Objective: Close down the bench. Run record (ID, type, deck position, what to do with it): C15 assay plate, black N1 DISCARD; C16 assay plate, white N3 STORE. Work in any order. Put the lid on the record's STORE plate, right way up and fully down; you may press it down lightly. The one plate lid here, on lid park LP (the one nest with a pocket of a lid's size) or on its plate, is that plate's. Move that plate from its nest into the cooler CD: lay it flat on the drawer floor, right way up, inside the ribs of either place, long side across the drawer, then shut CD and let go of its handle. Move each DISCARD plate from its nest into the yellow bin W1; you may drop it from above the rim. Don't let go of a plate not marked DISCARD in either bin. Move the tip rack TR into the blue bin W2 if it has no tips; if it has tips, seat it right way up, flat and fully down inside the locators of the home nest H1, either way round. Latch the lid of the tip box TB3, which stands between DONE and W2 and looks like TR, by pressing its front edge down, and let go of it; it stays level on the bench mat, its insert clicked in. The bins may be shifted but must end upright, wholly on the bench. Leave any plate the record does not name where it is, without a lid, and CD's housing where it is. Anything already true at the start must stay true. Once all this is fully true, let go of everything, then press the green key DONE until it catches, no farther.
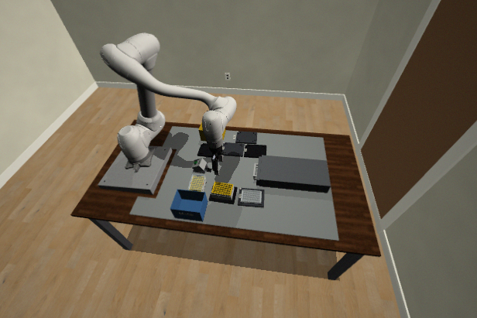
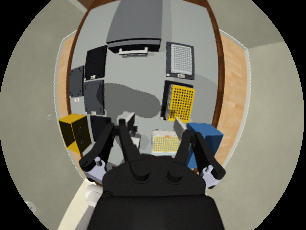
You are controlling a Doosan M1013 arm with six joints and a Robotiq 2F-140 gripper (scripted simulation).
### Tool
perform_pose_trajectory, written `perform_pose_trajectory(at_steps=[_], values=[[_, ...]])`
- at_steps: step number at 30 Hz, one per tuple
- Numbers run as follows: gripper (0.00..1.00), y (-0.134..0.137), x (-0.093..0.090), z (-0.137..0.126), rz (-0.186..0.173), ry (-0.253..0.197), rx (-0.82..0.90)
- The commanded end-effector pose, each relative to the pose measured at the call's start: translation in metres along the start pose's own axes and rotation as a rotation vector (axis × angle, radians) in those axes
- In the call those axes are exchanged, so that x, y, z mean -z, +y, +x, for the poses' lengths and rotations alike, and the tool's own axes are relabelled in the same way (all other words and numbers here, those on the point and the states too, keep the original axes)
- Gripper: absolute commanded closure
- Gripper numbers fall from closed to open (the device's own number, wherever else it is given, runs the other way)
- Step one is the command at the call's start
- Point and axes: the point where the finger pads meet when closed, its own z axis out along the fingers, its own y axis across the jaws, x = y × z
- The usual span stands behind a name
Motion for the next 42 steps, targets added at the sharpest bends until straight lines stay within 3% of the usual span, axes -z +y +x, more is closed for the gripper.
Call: perform_pose_trajectory(at_steps=[1,26,42], values=[[0.34,0.004,0.000,0.002,0.000,0.000,0.000],[0.34,0.090,0.004,0.035,0.000,0.000,0.000],[0.34,0.091,-0.004,0.036,0.000,0.000,0.000]])
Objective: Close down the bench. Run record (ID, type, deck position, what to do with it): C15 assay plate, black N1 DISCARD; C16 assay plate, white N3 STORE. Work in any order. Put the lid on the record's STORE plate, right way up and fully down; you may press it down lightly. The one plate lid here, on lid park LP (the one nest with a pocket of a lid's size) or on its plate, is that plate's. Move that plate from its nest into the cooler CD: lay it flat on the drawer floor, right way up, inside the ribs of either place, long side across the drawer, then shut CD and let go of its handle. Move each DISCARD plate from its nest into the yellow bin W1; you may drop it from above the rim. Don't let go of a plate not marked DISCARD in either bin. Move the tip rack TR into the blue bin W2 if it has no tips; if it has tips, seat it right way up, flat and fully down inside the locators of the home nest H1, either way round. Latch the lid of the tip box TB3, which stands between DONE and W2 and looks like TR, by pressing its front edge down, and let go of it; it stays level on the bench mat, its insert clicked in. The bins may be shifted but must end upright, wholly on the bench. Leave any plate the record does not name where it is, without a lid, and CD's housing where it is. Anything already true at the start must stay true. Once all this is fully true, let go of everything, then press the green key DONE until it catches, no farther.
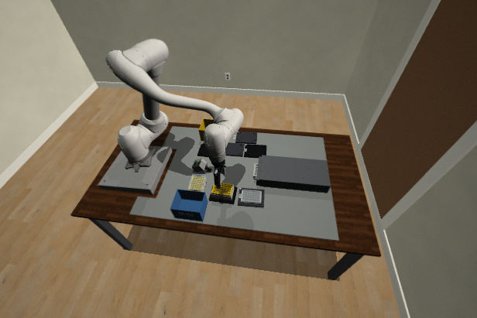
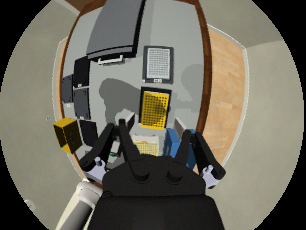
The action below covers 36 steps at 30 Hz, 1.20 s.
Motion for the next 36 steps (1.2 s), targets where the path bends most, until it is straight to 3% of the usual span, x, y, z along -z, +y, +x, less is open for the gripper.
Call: perform_pose_trajectory(at_steps=[1,36], values=[[0.34,0.000,-0.003,0.000,0.000,0.000,0.000],[0.34,0.000,-0.044,0.000,0.000,0.000,0.000]])
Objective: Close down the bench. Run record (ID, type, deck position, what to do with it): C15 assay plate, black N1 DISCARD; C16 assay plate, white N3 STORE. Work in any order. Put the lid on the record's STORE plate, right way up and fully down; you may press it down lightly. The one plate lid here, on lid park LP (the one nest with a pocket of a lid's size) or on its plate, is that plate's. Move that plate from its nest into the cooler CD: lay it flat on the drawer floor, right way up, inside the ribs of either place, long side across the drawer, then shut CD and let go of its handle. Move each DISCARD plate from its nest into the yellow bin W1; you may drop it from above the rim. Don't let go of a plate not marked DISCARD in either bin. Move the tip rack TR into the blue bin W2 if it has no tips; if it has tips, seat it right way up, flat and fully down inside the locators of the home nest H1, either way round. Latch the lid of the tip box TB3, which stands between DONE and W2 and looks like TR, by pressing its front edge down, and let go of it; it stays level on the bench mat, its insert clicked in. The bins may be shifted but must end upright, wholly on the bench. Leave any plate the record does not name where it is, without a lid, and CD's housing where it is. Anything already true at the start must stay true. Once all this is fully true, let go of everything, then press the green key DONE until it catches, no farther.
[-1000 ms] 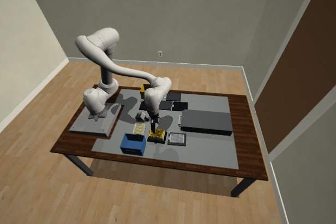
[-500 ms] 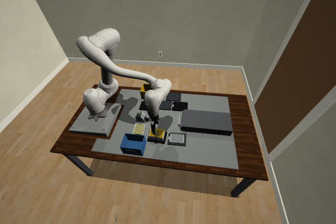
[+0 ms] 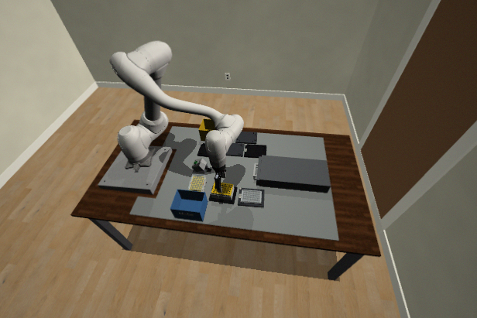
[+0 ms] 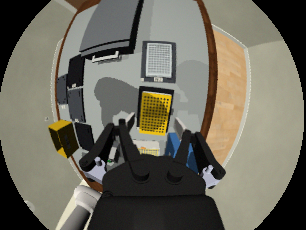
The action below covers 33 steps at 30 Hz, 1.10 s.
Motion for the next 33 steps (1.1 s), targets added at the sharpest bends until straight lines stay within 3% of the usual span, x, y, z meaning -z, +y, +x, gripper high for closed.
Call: perform_pose_trajectory(at_steps=[1,33], values=[[0.34,0.000,-0.003,0.000,0.000,0.000,0.000],[0.34,0.000,-0.040,0.000,0.000,0.000,0.000]])
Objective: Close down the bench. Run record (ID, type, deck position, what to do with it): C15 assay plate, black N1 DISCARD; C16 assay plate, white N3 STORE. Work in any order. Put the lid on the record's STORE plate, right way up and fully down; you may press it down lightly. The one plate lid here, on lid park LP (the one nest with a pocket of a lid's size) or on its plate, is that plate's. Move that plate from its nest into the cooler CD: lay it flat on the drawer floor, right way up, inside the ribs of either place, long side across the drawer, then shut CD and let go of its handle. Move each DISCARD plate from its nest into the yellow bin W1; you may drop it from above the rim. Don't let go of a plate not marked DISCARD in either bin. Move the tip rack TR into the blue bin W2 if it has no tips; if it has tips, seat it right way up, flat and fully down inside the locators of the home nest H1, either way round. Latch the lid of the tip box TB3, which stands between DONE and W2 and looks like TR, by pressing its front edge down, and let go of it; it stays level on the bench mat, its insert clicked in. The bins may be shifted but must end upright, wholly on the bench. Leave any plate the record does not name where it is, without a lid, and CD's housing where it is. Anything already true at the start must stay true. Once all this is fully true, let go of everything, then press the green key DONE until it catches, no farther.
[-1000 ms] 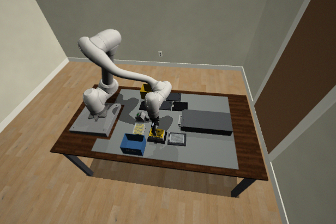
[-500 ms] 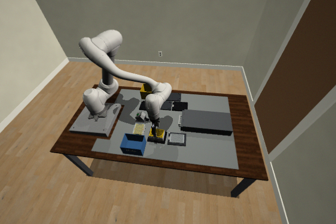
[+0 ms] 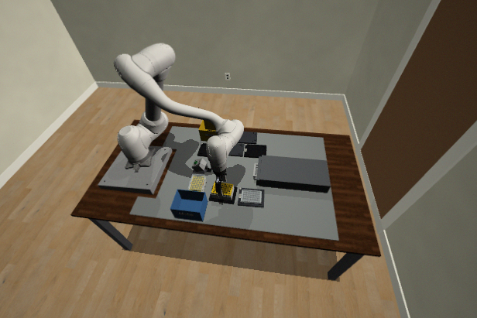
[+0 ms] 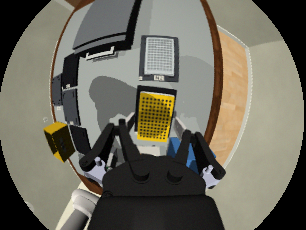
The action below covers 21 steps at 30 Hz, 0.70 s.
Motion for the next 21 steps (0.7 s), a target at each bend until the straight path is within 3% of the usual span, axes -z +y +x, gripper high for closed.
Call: perform_pose_trajectory(at_steps=[1,21], values=[[0.34,0.000,-0.003,0.000,0.000,0.000,0.000],[0.34,0.000,-0.023,0.000,0.000,0.000,0.000]])
